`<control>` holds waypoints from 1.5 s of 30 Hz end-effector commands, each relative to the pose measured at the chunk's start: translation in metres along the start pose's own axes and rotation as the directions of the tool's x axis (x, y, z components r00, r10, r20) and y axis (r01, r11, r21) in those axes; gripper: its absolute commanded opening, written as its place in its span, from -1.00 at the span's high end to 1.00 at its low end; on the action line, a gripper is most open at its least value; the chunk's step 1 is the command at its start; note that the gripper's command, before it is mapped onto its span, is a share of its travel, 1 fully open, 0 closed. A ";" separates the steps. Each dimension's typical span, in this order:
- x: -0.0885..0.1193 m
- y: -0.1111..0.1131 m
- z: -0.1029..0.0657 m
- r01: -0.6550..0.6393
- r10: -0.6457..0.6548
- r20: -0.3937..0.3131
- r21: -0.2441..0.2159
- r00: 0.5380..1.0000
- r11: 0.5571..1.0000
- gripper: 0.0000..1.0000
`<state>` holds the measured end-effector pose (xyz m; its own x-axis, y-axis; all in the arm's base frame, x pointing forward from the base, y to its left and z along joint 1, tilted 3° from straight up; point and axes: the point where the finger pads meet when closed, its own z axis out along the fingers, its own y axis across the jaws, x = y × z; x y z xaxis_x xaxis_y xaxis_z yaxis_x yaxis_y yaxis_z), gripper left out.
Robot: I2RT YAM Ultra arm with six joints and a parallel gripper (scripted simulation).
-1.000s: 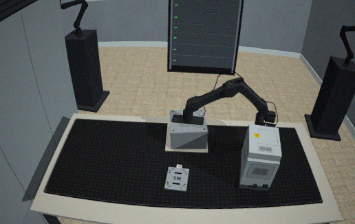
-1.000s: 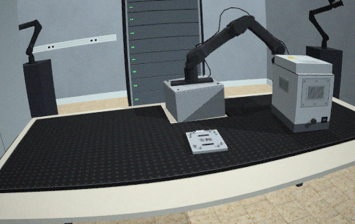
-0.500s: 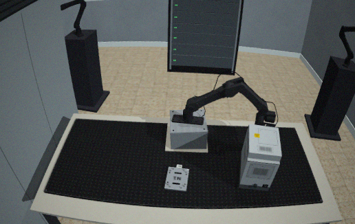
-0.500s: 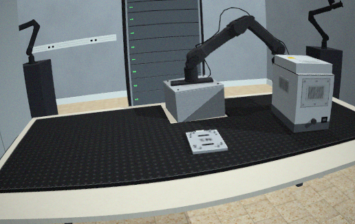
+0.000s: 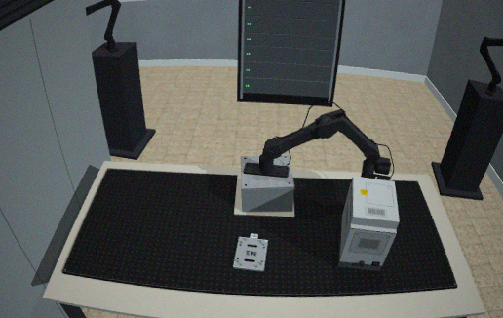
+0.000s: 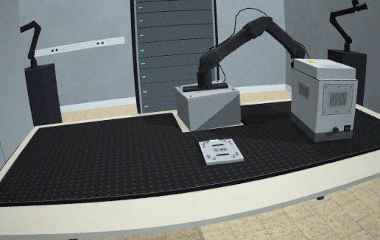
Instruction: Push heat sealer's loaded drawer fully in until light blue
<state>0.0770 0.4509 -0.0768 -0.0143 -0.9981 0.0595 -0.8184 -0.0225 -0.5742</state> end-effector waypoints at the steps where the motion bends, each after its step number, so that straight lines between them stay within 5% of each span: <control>1: -0.011 -0.011 -0.011 -0.028 0.027 0.030 0.016 0.999 0.999 0.40; 45: -0.011 -0.006 -0.016 -0.030 0.030 0.032 0.016 0.999 0.999 0.40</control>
<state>0.0715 0.4519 -0.0763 -0.0130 -0.9982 0.0579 -0.8174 -0.0227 -0.5757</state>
